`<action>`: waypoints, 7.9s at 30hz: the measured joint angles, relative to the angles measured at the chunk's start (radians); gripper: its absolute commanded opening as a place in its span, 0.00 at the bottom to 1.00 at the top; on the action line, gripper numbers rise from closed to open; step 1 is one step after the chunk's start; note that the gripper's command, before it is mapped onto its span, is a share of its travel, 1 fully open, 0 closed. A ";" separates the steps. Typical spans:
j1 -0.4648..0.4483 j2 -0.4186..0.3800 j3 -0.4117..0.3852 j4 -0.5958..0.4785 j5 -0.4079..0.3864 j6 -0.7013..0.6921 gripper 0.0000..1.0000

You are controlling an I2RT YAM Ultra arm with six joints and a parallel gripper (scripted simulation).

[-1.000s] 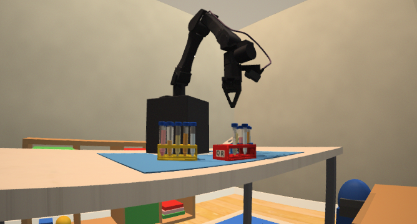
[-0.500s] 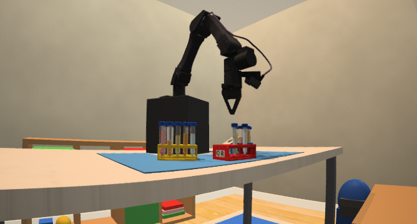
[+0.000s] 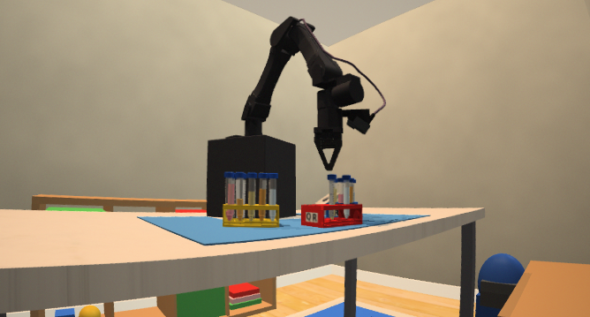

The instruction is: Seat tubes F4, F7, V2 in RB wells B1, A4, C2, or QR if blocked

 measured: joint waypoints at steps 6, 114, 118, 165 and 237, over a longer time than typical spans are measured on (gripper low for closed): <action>0.000 0.019 0.000 0.016 0.000 0.000 0.30; 0.000 0.056 -0.013 0.074 0.001 0.002 0.00; 0.000 0.056 -0.013 0.074 0.001 0.002 0.00; 0.003 -0.040 -0.020 -0.005 0.001 0.001 0.00; 0.005 -0.272 -0.238 -0.043 0.001 0.006 0.00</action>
